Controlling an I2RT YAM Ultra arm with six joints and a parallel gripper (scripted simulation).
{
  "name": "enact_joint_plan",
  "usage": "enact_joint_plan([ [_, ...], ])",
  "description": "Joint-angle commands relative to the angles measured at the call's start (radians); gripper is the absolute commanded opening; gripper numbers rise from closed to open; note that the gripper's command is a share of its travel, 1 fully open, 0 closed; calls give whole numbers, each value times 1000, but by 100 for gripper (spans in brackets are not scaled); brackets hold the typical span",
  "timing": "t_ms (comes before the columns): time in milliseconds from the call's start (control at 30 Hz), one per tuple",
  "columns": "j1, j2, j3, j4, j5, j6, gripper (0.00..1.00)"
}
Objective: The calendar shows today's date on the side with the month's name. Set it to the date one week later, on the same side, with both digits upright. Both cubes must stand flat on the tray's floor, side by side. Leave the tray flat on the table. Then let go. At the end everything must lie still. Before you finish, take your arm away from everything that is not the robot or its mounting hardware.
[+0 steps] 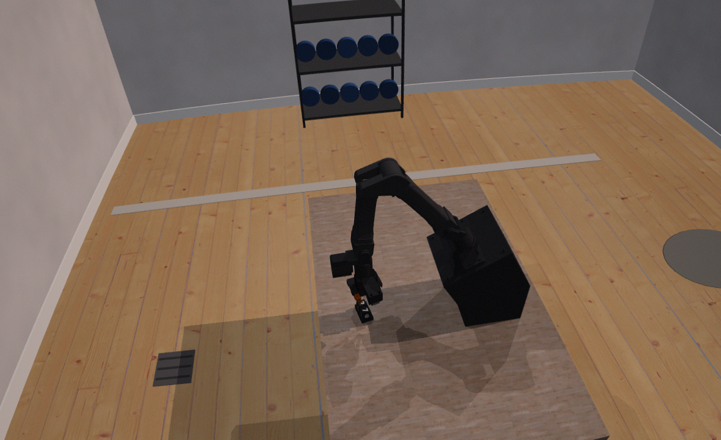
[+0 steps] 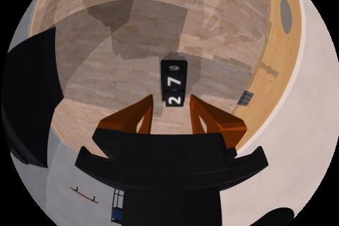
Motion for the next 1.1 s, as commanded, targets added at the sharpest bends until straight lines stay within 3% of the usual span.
enact_joint_plan([
  [0,1,8,4,22,0,1,45],
  [633,3,109,25,102,0,2,45],
  [1067,3,131,31,118,0,2,45],
])
